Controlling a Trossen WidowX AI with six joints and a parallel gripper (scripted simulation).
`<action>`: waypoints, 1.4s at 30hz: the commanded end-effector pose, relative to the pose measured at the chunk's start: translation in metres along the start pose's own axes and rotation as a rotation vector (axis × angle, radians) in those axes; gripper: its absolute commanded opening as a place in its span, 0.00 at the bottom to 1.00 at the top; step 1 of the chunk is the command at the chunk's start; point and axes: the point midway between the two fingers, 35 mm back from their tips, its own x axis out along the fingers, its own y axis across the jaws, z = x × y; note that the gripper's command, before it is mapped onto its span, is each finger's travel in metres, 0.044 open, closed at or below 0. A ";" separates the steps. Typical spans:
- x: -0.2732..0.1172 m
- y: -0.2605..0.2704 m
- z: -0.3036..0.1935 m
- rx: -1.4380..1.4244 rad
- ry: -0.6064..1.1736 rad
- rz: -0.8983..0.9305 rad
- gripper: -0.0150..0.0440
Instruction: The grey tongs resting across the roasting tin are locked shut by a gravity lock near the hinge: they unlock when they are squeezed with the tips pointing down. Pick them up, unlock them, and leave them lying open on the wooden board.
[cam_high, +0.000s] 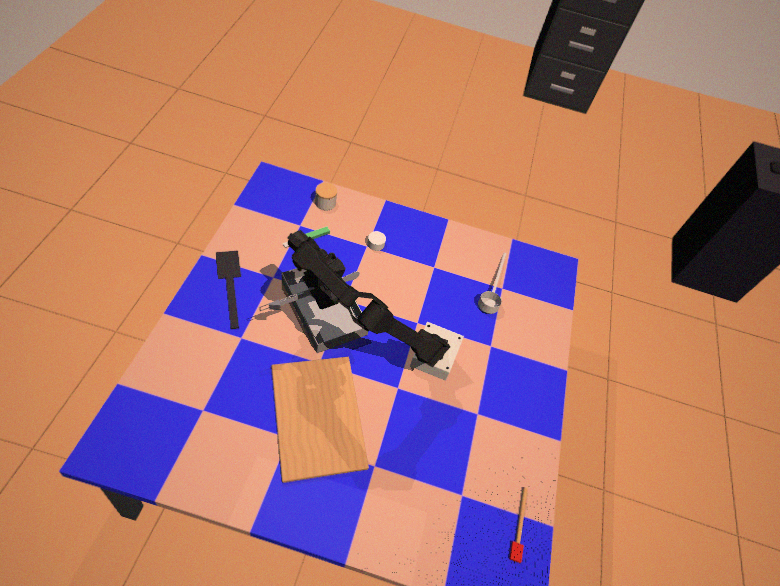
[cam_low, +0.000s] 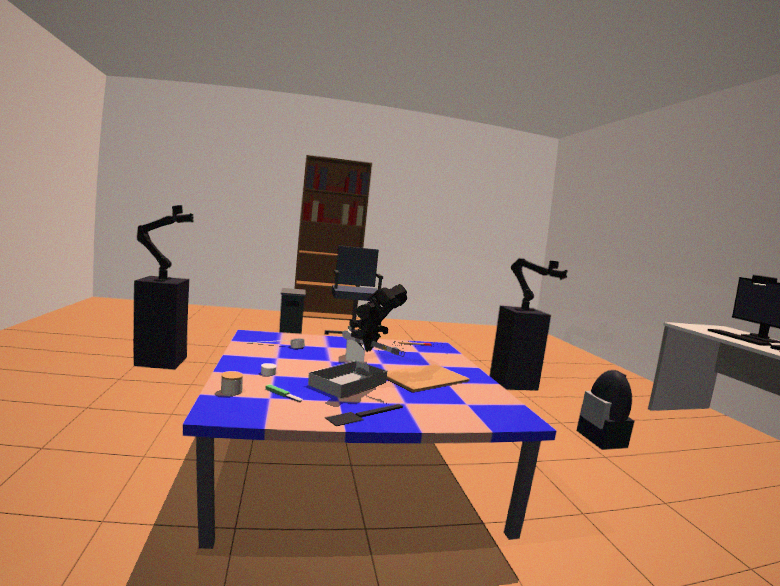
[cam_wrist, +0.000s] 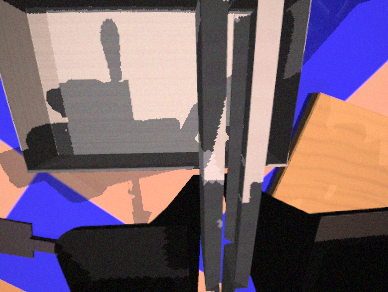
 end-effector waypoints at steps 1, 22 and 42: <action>-0.007 -0.024 -0.037 -0.112 0.009 0.017 0.00; -0.008 -0.120 -0.129 -0.404 0.024 0.015 0.00; -0.014 -0.275 -0.197 -0.748 0.085 -0.001 0.00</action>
